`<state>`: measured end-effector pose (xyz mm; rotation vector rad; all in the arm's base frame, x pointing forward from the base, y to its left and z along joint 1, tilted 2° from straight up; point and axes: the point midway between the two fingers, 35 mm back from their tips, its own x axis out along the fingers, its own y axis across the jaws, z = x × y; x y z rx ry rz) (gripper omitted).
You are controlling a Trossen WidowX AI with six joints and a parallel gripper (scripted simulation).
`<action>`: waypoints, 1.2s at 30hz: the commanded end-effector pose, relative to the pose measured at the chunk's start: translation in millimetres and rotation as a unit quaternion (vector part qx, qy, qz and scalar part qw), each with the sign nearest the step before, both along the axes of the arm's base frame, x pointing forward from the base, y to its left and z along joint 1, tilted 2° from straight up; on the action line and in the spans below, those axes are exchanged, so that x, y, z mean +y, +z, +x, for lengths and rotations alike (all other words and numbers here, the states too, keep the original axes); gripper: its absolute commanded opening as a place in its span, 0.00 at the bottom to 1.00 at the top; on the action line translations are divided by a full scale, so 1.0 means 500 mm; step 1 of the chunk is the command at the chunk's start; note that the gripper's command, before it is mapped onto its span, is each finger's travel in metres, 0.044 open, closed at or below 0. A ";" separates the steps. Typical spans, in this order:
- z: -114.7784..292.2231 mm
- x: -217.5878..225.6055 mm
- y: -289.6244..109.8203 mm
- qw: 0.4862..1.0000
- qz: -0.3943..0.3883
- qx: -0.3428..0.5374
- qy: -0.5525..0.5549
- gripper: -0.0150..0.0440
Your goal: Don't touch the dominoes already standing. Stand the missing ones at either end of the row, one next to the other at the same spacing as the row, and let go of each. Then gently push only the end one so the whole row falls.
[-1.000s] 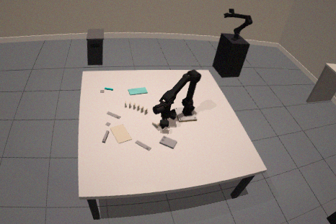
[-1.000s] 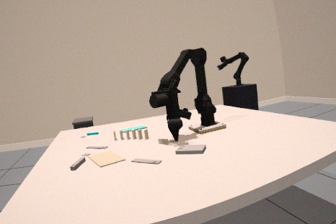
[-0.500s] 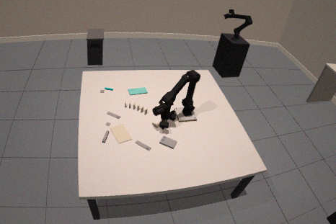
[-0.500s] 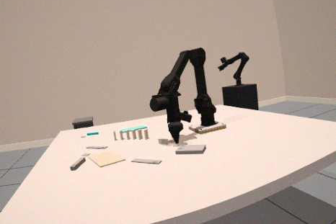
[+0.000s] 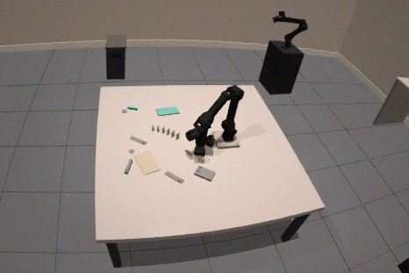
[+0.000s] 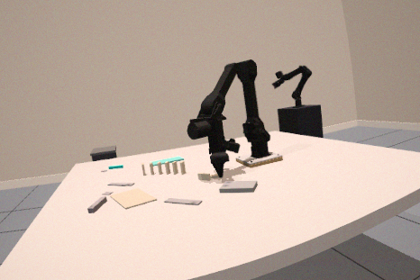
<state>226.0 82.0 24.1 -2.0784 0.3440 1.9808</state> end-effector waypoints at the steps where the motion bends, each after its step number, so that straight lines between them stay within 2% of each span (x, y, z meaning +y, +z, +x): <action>1: 0.000 0.000 0.000 1.000 0.000 0.000 0.003 0.44; 4: 0.000 0.000 0.015 1.000 0.000 0.000 0.003 0.44; 13: -0.007 0.004 0.225 1.000 0.000 0.000 0.003 0.44; 18: -0.005 0.005 0.242 1.000 0.001 0.000 -0.005 0.44; 23: 0.078 0.014 0.275 0.973 0.012 -0.003 -0.230 0.44; 26: 0.137 0.016 0.290 0.924 0.021 -0.004 -0.381 0.44; 29: 0.194 0.014 0.300 0.852 0.029 -0.004 -0.523 0.44; 32: 0.250 0.008 0.305 0.758 0.036 -0.004 -0.651 0.44; 36: 0.321 -0.005 0.301 0.604 0.045 -0.004 -0.796 0.44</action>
